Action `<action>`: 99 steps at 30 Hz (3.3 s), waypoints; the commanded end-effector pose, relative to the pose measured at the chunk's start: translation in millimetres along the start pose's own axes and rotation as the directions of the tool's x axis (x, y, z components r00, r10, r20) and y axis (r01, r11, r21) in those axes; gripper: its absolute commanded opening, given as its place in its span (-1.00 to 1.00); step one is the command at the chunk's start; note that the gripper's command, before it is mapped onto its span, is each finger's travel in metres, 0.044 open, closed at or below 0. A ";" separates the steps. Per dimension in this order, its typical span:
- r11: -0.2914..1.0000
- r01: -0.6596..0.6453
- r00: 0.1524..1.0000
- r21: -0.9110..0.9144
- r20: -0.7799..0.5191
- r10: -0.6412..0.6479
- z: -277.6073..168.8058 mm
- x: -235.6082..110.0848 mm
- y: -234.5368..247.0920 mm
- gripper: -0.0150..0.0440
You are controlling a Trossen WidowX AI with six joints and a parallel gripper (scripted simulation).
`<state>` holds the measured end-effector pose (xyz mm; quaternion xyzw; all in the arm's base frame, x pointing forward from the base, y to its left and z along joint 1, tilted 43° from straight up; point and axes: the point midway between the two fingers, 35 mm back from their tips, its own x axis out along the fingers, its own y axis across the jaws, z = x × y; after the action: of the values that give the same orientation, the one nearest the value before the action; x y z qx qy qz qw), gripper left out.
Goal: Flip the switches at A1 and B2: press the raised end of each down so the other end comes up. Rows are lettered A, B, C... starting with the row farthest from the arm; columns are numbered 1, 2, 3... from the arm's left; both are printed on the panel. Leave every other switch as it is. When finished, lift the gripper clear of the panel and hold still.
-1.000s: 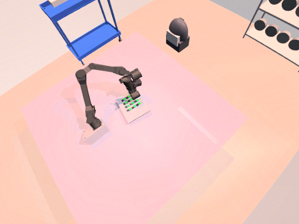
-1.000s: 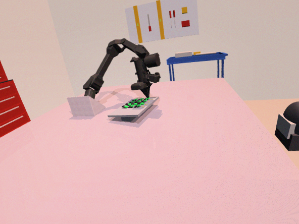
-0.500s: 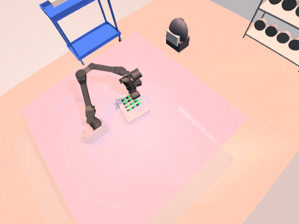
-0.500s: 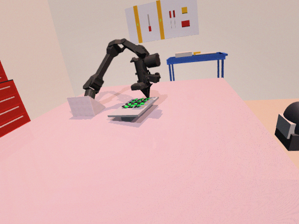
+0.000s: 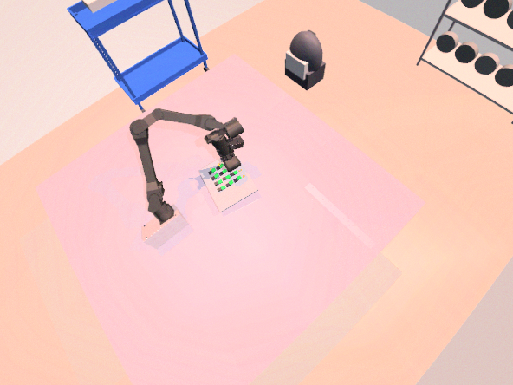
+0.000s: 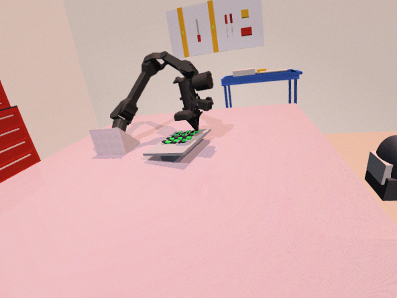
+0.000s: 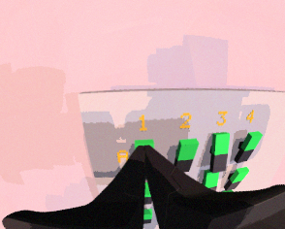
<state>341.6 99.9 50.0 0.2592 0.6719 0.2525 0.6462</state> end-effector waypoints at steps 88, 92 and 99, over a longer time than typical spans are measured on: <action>1.000 -0.001 1.000 0.010 -0.009 0.001 -42.1 -2.9 -33.4 -0.49; 1.000 -0.001 1.000 0.010 -0.009 0.001 -42.1 -2.3 -33.4 -0.49; 1.000 -0.001 1.000 0.010 -0.009 0.001 -42.1 -1.4 -33.4 -0.49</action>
<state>300.1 73.1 31.7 0.2586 0.6742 0.2515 0.6444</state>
